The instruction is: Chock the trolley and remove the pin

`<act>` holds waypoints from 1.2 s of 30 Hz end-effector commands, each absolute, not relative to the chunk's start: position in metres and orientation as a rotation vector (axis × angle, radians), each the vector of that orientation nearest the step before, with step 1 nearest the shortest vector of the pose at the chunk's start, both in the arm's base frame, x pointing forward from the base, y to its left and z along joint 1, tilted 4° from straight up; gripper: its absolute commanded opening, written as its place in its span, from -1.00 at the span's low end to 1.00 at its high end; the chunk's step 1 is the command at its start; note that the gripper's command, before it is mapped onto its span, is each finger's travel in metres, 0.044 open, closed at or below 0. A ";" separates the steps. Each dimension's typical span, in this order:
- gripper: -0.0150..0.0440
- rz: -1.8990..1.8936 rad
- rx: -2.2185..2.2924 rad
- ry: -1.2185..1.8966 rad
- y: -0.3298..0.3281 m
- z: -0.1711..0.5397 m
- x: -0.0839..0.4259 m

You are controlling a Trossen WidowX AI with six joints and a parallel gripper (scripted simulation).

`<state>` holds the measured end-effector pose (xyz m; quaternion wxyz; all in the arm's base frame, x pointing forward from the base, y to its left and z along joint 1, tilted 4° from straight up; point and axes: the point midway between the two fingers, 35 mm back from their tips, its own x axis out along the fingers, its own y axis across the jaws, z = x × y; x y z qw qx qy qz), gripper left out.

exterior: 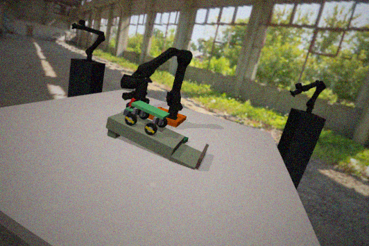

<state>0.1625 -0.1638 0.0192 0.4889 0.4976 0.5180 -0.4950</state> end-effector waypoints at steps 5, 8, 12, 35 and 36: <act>-0.31 -1.203 1.209 1.258 -0.164 0.020 0.163; -0.38 -1.203 1.209 1.258 -0.164 0.020 0.163; -0.49 -1.203 1.209 1.258 -0.164 0.020 0.163; -0.49 -1.198 1.210 1.264 -0.162 0.091 0.159; -0.49 -1.198 1.210 1.264 -0.163 0.094 0.159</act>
